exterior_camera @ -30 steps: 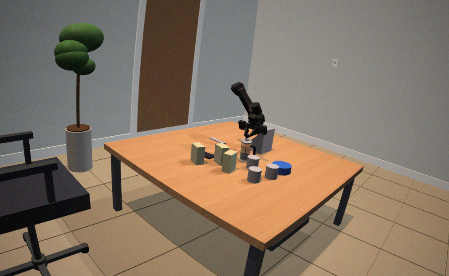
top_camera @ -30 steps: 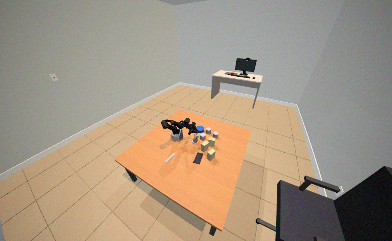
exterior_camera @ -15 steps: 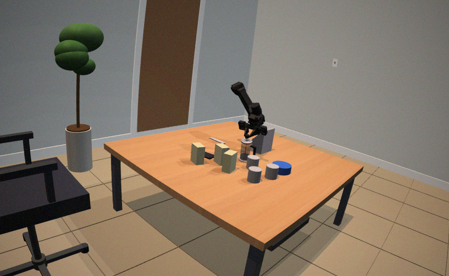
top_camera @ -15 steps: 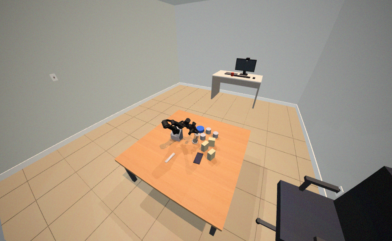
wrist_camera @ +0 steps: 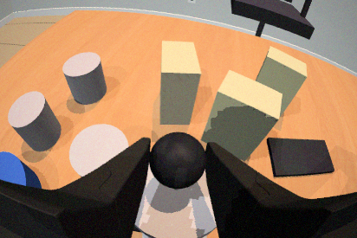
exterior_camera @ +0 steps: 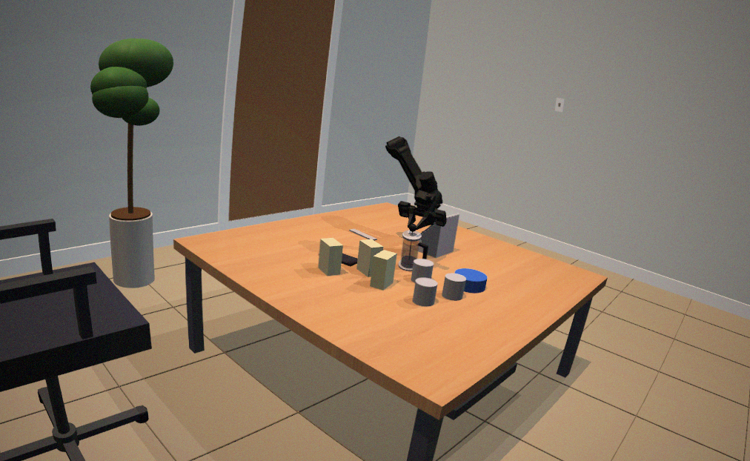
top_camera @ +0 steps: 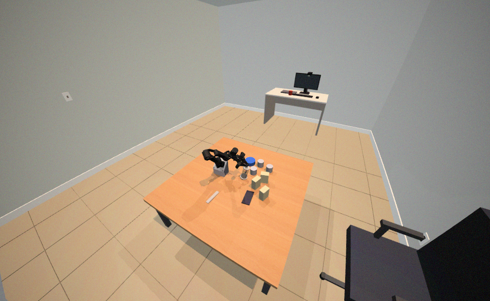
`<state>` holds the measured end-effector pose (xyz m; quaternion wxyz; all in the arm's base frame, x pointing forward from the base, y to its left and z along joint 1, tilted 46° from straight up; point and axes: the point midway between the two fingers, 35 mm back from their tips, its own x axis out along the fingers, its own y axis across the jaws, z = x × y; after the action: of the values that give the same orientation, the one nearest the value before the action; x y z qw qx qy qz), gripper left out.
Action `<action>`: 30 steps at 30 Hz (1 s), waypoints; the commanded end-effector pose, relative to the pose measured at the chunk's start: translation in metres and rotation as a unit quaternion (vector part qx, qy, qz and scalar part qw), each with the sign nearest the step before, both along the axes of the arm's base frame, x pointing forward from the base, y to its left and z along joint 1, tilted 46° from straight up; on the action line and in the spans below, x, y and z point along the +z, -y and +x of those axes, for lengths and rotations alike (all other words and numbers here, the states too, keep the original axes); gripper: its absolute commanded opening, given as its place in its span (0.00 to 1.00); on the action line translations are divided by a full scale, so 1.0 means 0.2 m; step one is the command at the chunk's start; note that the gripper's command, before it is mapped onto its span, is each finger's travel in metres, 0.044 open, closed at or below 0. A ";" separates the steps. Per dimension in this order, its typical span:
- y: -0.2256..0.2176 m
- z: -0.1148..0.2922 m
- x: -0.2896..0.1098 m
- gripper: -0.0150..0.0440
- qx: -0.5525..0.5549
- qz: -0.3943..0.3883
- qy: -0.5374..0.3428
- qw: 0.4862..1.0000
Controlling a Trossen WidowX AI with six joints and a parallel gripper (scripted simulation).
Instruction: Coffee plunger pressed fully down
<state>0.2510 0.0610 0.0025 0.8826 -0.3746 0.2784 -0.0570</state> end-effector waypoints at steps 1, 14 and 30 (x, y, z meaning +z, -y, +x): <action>0.00 0.00 0.00 0.50 0.000 0.000 0.000 1.000; 0.00 0.00 0.00 1.00 0.000 0.000 0.000 1.000; -0.21 -0.09 0.19 1.00 0.001 0.003 -0.015 1.000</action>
<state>0.2413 0.0940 0.0186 0.8784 -0.3753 0.2933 -0.0380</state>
